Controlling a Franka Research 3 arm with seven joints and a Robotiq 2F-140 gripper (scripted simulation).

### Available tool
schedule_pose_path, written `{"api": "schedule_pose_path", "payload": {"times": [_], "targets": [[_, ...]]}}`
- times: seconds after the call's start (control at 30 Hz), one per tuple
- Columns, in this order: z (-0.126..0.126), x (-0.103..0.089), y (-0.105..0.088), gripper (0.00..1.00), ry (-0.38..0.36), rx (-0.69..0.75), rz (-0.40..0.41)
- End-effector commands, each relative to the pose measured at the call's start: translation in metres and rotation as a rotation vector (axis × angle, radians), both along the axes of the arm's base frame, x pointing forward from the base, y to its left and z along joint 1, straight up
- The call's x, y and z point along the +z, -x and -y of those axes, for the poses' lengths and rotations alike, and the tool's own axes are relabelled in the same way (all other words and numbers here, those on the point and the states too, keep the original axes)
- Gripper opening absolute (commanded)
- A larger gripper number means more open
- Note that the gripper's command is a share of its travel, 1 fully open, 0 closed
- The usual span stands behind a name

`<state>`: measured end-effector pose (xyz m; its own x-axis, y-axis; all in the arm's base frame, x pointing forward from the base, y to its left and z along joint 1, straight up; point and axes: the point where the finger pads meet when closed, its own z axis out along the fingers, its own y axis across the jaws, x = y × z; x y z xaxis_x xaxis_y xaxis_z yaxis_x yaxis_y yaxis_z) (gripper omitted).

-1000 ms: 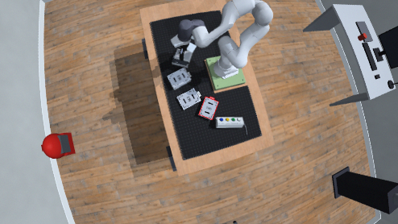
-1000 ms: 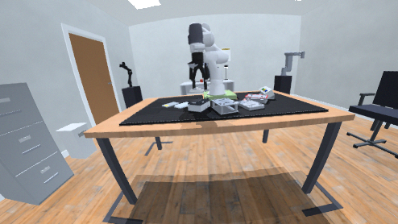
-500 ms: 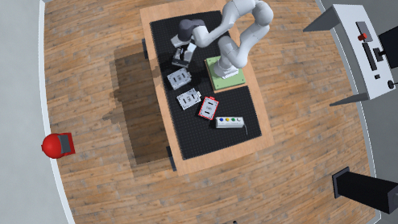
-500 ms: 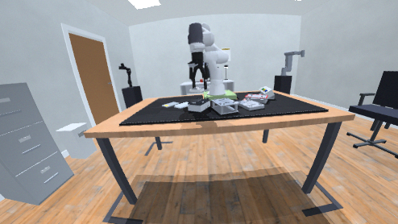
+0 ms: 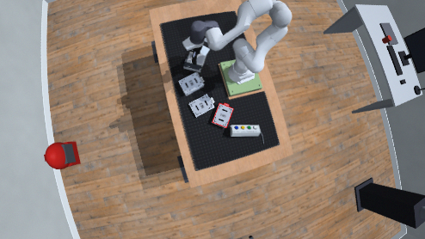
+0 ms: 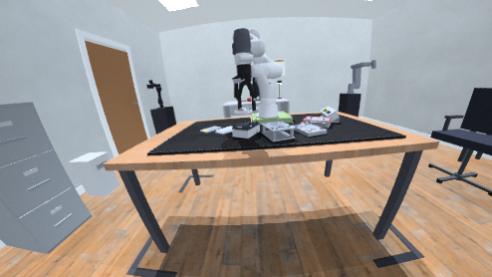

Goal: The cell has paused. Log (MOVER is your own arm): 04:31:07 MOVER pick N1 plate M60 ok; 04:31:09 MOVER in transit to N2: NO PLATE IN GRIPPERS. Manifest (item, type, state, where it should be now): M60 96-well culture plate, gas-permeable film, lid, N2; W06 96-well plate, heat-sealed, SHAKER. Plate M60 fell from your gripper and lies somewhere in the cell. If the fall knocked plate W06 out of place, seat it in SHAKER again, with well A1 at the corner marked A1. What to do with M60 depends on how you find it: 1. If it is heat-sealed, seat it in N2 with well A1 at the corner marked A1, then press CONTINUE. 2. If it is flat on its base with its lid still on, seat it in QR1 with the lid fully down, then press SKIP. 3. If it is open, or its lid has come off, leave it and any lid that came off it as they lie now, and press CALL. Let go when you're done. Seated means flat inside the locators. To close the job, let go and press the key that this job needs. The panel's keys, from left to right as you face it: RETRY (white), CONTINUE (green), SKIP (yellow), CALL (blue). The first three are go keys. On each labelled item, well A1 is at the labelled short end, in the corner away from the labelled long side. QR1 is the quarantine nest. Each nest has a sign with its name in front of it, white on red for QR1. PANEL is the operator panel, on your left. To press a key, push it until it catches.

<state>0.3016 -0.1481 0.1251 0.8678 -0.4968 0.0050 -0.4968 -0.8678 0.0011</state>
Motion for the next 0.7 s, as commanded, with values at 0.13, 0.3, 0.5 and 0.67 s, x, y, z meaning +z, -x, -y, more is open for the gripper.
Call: {"api": "schedule_pose_path", "payload": {"times": [0.13,0.3,0.5,0.67], "targets": [[0.000,0.001,-0.001,0.10,-0.001,0.004,0.001],[0.000,0.001,-0.001,0.10,-0.001,0.004,0.001],[0.008,0.001,-0.014,0.10,0.000,0.027,0.001],[0.009,0.001,-0.017,0.10,0.000,0.033,0.001]]}}
